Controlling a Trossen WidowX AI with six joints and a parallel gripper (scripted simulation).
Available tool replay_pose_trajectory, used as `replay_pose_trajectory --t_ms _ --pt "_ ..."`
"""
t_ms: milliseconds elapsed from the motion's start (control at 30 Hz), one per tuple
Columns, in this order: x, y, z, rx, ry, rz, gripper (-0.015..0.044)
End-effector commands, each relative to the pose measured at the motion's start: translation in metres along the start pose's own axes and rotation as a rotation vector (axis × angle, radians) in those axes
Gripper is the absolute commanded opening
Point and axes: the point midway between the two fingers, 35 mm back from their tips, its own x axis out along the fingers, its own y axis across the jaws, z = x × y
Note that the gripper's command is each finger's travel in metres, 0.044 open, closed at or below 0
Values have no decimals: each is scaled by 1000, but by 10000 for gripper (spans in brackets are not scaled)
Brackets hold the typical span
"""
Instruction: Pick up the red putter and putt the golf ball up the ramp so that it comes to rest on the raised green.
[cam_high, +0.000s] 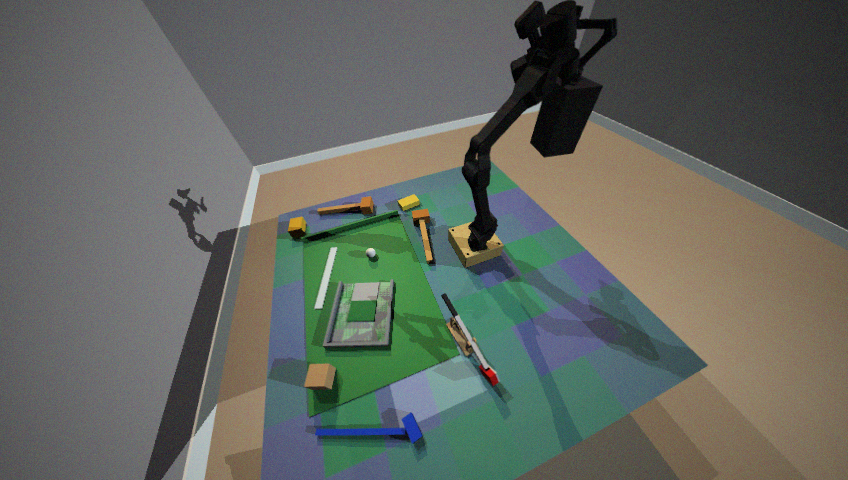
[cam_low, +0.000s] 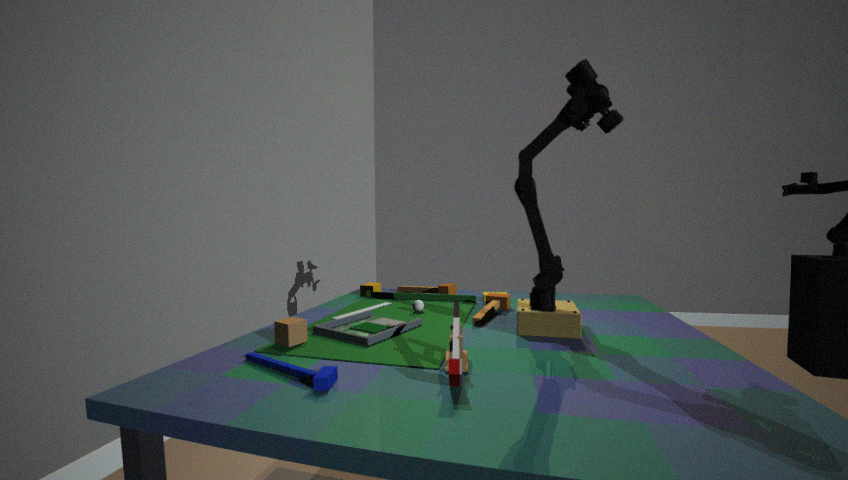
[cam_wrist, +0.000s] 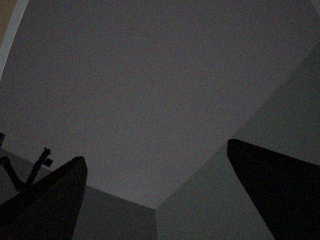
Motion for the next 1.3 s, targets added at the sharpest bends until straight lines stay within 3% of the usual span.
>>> replay_pose_trajectory --t_ms 0,400,800,1033,1267 --pt "1 0 0 6 -3 -4 426" --pt "81 12 50 400 -224 -161 440" --pt "158 -8 180 763 -637 -122 440" --pt "168 -34 283 883 -902 -6 440" --pt "145 -61 384 913 -1141 146 440"
